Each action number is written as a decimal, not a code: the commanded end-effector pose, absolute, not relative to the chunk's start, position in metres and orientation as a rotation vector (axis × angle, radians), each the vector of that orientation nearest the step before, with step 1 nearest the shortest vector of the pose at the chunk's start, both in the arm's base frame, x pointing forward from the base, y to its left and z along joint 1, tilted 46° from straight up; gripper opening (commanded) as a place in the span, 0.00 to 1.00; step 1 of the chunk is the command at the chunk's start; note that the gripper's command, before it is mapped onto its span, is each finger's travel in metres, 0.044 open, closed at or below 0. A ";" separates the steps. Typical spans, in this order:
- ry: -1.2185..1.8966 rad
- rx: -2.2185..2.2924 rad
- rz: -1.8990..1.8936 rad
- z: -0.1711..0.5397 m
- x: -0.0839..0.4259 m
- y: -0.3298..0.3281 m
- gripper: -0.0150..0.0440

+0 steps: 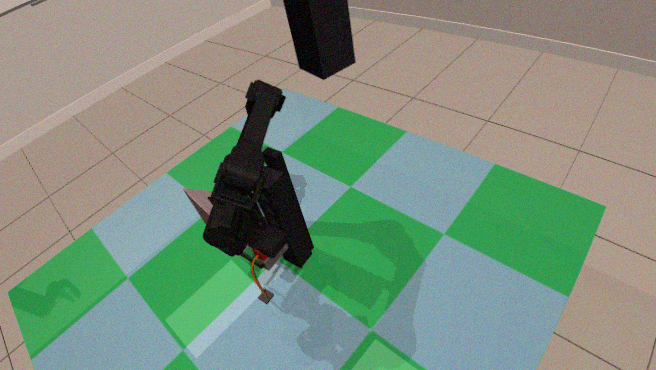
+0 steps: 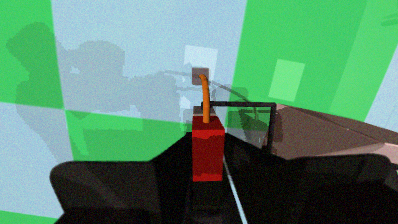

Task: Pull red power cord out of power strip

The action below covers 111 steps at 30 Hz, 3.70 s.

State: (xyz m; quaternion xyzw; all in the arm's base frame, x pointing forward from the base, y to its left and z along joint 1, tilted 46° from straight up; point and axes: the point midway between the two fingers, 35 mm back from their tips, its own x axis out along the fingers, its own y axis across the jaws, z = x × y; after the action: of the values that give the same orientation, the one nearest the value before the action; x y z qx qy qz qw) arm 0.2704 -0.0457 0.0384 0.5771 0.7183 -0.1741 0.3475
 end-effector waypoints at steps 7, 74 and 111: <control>1.862 1.497 -0.451 0.032 0.275 -0.053 0.25; 1.865 1.503 -0.453 0.037 0.275 -0.061 0.53; 1.862 1.497 -0.451 0.036 0.272 -0.049 0.29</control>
State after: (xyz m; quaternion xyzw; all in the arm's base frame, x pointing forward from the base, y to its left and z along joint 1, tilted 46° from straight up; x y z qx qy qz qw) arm 0.2720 -0.0483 0.0356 0.5777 0.7177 -0.1731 0.3482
